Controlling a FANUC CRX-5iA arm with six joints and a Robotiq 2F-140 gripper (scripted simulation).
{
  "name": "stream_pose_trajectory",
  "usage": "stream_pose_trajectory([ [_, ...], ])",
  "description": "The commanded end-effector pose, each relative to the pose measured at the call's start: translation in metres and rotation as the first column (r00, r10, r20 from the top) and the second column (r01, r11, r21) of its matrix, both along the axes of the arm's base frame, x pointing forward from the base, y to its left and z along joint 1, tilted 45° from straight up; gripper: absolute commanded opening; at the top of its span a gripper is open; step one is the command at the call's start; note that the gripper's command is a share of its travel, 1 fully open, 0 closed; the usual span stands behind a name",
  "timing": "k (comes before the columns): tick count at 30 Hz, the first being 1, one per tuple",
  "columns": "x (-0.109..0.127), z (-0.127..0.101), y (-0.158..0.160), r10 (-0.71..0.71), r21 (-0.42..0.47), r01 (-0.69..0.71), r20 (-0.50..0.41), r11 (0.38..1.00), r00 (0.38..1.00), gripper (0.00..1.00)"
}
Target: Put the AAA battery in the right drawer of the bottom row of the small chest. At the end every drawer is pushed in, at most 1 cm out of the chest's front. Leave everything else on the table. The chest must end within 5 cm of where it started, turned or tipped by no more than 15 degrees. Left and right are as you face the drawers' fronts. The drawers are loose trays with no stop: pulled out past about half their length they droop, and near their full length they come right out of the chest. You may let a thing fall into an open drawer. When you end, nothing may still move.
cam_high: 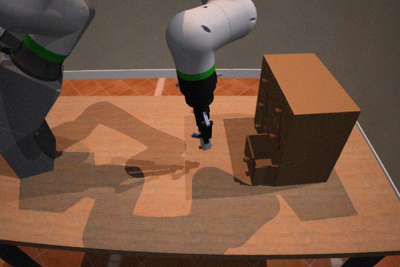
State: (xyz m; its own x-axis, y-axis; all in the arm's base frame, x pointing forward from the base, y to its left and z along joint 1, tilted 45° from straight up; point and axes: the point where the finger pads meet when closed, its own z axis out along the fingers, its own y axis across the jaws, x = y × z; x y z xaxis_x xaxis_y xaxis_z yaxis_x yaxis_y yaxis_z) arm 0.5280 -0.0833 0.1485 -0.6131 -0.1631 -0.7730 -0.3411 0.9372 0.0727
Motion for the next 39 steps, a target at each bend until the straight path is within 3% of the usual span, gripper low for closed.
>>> stream_pose_trajectory([
  [1, 0.002, 0.004, 0.003, -0.177, 0.095, 0.193, -0.153, 0.977, 0.972, 0.03],
  [27, -0.013, 0.021, 0.000, -0.178, 0.097, 0.193, -0.148, 0.976, 0.973, 0.03],
  [39, -0.016, 0.015, 0.003, -0.209, 0.159, 0.205, 0.011, 0.966, 0.978, 0.03],
])
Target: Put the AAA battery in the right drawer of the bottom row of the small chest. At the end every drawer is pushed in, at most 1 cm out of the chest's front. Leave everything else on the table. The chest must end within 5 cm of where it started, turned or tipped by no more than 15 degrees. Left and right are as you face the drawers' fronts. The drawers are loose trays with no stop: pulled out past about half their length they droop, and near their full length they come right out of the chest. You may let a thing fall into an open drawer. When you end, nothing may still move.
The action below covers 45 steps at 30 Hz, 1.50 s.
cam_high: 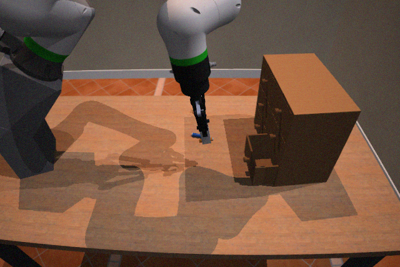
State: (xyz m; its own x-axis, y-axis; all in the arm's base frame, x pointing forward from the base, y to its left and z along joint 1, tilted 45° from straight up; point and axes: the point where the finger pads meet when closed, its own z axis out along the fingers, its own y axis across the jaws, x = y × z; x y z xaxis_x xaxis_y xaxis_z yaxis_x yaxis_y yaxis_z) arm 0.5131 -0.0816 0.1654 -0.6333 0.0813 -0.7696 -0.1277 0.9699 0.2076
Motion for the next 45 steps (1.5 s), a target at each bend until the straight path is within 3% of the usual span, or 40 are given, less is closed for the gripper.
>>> stream_pose_trajectory([
  [1, -0.001, -0.003, 0.001, 0.003, 0.020, -0.004, 0.069, 1.000, 0.998, 0.03],
  [6, -0.003, -0.009, 0.003, -0.031, 0.044, 0.023, 0.208, 0.999, 0.978, 0.03],
  [12, -0.002, -0.014, 0.005, -0.087, 0.087, 0.055, 0.422, 0.995, 0.902, 0.03],
  [33, -0.004, -0.024, 0.004, -0.231, 0.168, 0.160, 0.655, 0.973, 0.720, 0.03],
  [34, -0.004, -0.024, 0.004, -0.240, 0.184, 0.155, 0.695, 0.971, 0.678, 0.03],
  [45, -0.005, -0.027, 0.004, -0.254, 0.222, 0.125, 0.805, 0.967, 0.537, 0.03],
])
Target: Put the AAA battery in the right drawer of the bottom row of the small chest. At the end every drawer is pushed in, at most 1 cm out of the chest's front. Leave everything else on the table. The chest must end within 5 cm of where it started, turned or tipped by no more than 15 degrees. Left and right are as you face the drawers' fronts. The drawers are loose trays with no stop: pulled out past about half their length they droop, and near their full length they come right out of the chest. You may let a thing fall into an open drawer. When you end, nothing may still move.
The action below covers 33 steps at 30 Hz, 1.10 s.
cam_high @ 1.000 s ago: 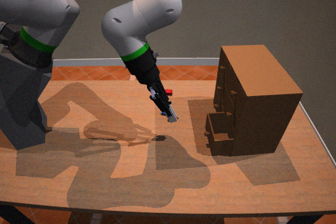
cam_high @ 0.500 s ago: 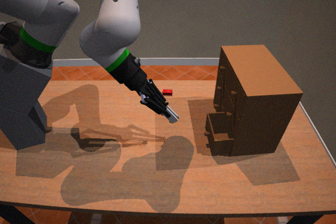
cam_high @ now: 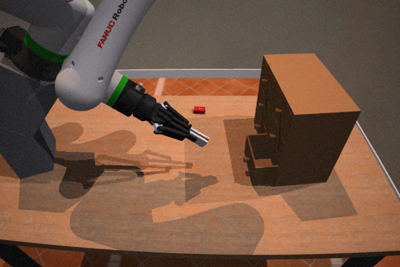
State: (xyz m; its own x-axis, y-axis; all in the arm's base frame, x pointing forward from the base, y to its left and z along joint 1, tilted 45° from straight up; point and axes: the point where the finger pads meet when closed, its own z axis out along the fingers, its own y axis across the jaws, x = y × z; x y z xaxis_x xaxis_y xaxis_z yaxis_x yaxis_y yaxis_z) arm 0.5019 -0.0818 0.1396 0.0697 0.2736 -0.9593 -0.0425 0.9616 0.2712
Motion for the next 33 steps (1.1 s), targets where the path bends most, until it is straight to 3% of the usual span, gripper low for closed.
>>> stream_pose_trajectory([
  [1, 0.006, -0.002, 0.004, 0.017, -0.026, -0.010, 0.274, 1.000, 0.962, 0.03],
  [6, 0.006, -0.001, 0.004, 0.021, -0.031, -0.012, 0.328, 0.999, 0.945, 0.03],
  [22, 0.016, 0.008, 0.003, 0.021, -0.031, -0.012, 0.328, 0.999, 0.945, 0.03],
  [33, 0.037, 0.028, 0.002, 0.021, -0.031, -0.012, 0.328, 0.999, 0.945, 0.03],
])
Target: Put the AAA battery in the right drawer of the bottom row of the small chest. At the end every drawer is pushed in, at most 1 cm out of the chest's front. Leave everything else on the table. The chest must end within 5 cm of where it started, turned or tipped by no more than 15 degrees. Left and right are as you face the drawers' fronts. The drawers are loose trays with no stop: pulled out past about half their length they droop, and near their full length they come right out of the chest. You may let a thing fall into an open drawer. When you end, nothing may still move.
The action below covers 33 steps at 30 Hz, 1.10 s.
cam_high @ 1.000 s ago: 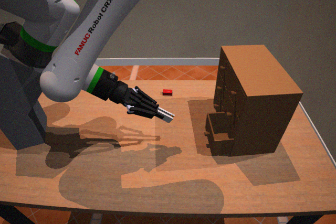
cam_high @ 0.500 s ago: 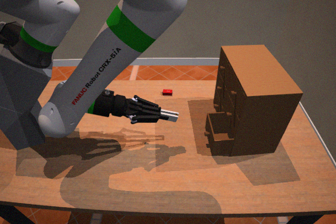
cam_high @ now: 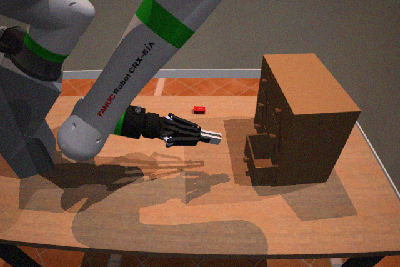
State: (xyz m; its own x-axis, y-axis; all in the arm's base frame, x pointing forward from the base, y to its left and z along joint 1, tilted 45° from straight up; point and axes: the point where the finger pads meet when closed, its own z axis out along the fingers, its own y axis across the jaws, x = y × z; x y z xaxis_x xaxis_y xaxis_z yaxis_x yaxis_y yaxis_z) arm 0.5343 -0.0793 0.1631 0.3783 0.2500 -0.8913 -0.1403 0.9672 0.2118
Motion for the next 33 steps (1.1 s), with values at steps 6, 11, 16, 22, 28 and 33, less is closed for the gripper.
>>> stream_pose_trajectory([
  [6, 0.014, 0.013, -0.001, 0.000, 0.000, 0.000, -0.001, 1.000, 1.000, 0.03],
  [11, 0.028, 0.026, -0.002, 0.000, 0.000, 0.000, -0.001, 1.000, 1.000, 0.03],
  [16, 0.043, 0.039, -0.003, 0.000, 0.000, 0.000, -0.001, 1.000, 1.000, 0.03],
  [22, 0.057, 0.053, -0.003, 0.000, 0.000, 0.000, -0.001, 1.000, 1.000, 0.03],
  [28, 0.071, 0.066, -0.004, 0.000, 0.000, 0.000, -0.001, 1.000, 1.000, 0.03],
  [33, 0.084, 0.078, -0.005, 0.000, 0.000, 0.000, -0.001, 1.000, 1.000, 0.03],
])
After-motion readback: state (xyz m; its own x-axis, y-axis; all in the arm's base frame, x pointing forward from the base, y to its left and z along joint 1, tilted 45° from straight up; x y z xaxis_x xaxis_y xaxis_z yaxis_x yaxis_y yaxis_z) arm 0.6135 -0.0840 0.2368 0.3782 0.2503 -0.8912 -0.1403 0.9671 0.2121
